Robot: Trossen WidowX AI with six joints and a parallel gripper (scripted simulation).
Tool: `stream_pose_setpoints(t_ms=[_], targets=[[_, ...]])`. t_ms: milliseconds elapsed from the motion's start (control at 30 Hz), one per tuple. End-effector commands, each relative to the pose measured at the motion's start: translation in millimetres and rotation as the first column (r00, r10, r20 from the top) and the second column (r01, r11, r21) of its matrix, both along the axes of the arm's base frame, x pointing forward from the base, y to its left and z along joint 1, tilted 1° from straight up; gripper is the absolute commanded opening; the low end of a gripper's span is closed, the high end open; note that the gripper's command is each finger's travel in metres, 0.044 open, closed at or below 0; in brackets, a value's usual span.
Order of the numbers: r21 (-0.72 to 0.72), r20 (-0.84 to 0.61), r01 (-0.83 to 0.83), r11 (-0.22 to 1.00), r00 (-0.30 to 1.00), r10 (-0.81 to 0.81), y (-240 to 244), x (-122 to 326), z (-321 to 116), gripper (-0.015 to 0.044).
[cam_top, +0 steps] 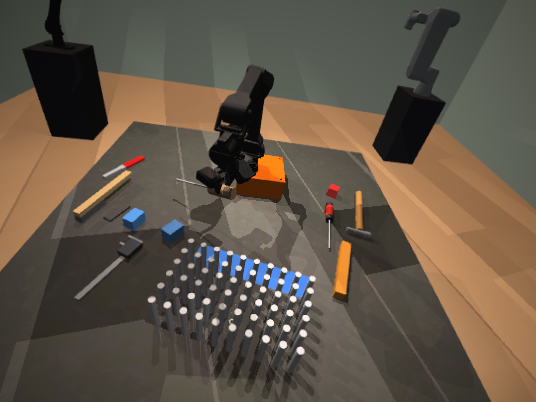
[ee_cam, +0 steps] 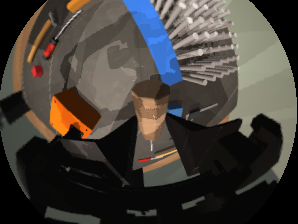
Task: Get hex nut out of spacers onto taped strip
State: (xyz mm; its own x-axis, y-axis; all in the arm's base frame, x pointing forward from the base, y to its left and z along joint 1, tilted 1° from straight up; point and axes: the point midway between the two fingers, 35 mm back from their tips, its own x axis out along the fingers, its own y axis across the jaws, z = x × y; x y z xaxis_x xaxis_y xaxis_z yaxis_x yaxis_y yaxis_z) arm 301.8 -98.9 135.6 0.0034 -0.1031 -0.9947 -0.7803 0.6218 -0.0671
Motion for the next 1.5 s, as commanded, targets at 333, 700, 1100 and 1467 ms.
stream_pose_setpoints(t_ms=[333,700,1100,1467], targets=[[-0.094,-0.058,-0.463,0.882,0.887,0.459,48,0,5,0.0000],[-0.136,-0.140,-0.749,0.648,0.662,0.736,83,-4,6,0.0000],[-0.149,-0.249,-0.943,0.297,0.326,0.912,119,-13,8,0.0000],[-0.124,-0.356,-0.990,-0.063,-0.014,0.934,150,-24,9,0.0000]])
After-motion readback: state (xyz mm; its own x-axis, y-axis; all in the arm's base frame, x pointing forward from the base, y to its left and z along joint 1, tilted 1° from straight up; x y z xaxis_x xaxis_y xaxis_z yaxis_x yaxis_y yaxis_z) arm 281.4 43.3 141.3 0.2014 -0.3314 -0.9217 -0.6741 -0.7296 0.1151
